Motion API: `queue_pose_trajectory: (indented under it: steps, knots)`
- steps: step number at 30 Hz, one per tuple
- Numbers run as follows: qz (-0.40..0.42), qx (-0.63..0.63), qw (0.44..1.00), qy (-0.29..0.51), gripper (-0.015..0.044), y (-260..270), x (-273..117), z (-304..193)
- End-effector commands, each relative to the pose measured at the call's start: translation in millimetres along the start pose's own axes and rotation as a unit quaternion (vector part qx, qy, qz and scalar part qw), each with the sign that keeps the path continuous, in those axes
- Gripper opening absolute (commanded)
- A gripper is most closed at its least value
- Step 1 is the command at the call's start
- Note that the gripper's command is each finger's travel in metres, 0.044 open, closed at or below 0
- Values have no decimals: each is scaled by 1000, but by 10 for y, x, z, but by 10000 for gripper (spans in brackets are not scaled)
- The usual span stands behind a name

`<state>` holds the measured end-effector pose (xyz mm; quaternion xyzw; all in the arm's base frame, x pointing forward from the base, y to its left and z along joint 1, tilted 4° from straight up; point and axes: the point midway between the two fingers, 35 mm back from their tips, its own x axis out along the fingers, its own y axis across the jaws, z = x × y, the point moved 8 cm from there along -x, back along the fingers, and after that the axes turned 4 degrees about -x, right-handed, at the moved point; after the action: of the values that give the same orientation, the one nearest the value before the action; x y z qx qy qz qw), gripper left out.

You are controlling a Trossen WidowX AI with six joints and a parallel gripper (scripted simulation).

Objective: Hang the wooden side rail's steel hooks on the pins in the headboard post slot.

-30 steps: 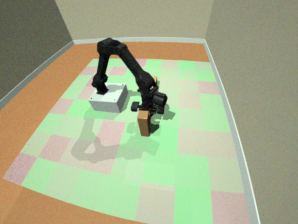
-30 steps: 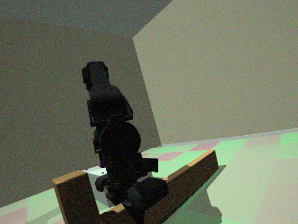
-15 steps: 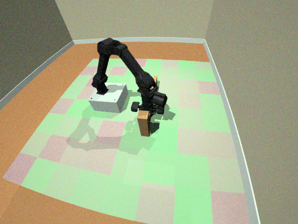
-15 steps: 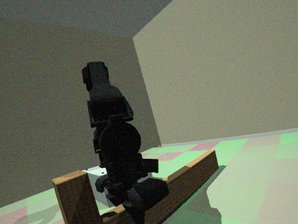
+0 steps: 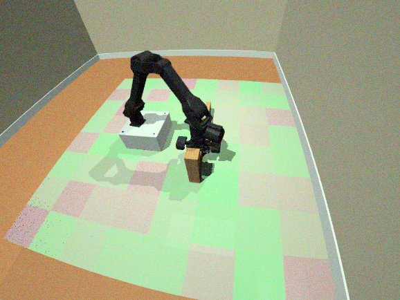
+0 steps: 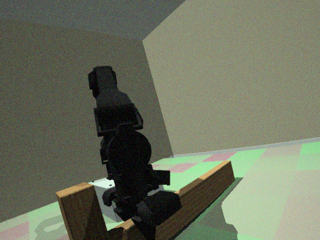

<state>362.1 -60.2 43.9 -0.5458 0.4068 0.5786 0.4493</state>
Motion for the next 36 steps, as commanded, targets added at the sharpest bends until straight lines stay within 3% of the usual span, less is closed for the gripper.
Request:
queue_pose_trajectory:
  steps: [1, 6, 10, 21, 36]
  knots:
    - [0, 0, 1000, 0, 210, -1, -2, 0]
    - [-1, 0, 1000, 1, 341, -2, -34, 0]
    - [-3, 1, 1000, 4, 440, 2, -342, 7]
    - [-3, 2, 1000, 3, 440, -18, -397, 311]
    - [-2, -2, 1000, 2, 440, -24, -391, 269]
